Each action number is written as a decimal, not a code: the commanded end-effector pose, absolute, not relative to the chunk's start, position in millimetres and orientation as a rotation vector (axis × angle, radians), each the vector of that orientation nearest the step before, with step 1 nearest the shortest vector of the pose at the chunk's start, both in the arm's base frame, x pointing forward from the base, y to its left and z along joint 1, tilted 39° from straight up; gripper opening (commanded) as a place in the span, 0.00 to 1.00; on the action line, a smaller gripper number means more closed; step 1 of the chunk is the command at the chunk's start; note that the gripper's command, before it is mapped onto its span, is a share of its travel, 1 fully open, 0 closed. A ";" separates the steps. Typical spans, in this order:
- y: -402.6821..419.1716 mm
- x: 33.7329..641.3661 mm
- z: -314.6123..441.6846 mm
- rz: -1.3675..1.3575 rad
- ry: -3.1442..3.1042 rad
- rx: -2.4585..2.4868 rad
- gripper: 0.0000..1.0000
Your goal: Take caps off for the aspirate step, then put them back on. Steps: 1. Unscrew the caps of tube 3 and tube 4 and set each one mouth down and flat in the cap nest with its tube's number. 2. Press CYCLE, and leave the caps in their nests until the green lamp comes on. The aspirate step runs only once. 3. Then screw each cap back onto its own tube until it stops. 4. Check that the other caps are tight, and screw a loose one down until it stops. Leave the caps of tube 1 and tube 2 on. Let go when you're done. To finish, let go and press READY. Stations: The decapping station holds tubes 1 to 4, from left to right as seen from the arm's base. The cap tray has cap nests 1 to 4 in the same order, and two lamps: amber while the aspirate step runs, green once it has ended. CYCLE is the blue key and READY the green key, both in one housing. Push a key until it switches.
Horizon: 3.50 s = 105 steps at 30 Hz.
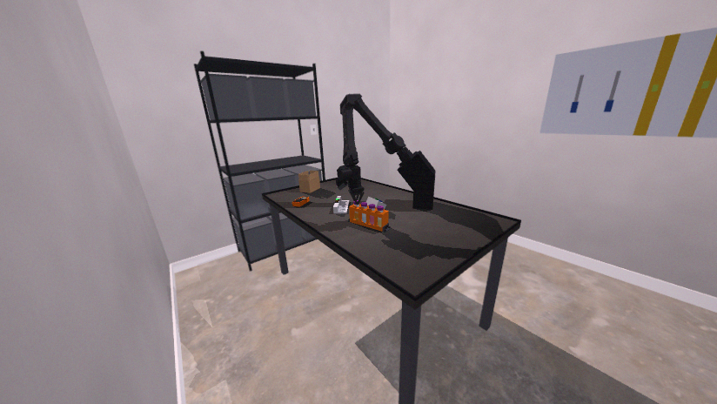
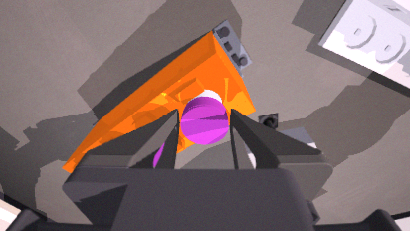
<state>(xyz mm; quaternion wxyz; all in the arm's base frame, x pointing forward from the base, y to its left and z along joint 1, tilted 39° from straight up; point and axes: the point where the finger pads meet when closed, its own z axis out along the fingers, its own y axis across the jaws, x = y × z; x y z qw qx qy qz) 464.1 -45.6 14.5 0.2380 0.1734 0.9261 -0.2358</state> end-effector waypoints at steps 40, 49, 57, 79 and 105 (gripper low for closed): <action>-44.7 463.9 15.1 -0.951 2.646 -0.884 0.49; -44.6 463.4 15.9 -1.010 2.563 -1.276 0.49; -45.1 464.2 17.6 -1.060 2.402 -1.716 0.49; -45.1 463.7 18.9 -1.091 2.012 -2.378 0.49; -46.7 459.9 13.8 -1.056 2.399 -1.767 0.00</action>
